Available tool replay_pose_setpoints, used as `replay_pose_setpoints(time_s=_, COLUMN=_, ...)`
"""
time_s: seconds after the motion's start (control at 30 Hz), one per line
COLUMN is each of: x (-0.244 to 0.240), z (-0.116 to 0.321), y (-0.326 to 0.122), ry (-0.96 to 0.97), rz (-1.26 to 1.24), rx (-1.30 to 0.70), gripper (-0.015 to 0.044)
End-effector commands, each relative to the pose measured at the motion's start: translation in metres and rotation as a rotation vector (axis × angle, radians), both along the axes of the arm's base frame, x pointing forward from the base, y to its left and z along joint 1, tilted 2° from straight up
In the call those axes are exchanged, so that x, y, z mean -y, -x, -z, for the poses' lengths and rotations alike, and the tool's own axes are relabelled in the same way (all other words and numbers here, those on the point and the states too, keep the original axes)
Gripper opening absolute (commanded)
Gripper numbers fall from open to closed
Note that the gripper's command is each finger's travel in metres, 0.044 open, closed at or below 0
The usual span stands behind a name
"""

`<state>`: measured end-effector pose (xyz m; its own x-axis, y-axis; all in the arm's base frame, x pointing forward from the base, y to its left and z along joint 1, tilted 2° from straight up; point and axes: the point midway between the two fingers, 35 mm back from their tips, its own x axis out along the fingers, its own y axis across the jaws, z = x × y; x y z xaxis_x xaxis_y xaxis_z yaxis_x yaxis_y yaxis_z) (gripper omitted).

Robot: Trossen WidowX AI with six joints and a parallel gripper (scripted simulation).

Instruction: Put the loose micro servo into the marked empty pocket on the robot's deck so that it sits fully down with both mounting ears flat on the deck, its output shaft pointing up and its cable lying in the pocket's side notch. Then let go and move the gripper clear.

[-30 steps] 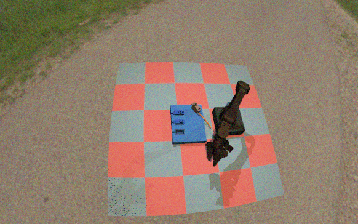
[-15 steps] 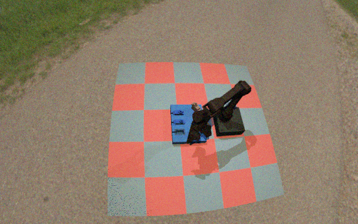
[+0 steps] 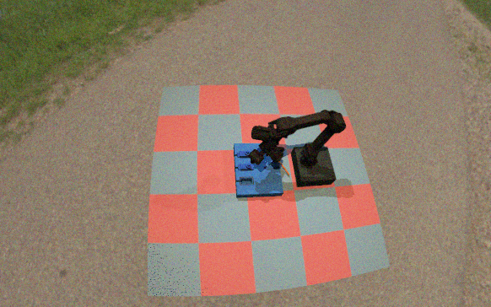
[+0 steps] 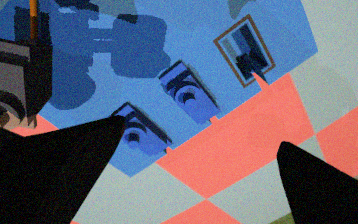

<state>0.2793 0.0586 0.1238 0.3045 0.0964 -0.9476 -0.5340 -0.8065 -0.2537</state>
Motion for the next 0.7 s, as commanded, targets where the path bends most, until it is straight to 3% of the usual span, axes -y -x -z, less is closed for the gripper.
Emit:
replay_pose_setpoints(time_s=0.0, x=0.047, z=0.012, y=0.021, ry=0.061, rz=0.082, rx=-0.111, gripper=0.044)
replay_pose_setpoints(time_s=0.27, x=0.109, z=0.022, y=0.071, ry=0.107, rz=0.203, rx=-0.302, gripper=0.044)
replay_pose_setpoints(time_s=0.67, x=0.11, z=0.037, y=0.072, ry=0.107, rz=0.205, rx=-0.306, gripper=0.044)
